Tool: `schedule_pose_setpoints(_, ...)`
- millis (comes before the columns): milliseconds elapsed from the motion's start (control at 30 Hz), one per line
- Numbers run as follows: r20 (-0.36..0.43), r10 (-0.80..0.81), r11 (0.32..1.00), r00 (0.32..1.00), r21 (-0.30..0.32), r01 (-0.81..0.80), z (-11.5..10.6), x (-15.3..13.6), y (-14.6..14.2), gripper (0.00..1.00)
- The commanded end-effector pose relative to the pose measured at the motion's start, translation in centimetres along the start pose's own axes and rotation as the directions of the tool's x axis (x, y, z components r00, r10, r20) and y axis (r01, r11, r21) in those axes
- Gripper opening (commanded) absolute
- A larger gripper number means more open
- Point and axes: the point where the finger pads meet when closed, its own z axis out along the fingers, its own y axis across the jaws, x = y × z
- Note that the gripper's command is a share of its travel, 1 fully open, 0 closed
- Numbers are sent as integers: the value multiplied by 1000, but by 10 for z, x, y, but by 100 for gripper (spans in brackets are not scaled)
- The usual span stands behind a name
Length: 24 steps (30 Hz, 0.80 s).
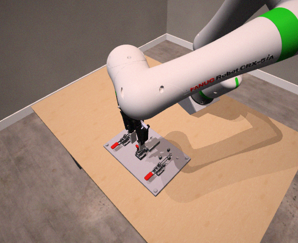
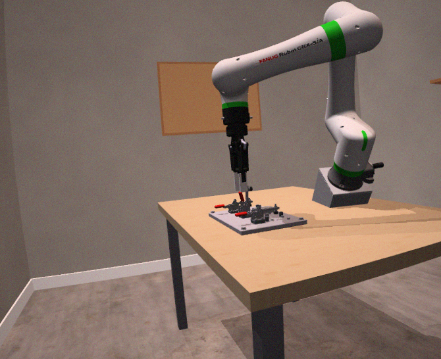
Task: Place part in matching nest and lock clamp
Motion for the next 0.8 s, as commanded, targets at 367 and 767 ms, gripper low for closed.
schedule_pose_setpoints(367,0,0,1000,1000,0,0,0,0,0,28)
schedule_pose_setpoints(767,0,0,1000,1000,0,0,6,0,0,28)
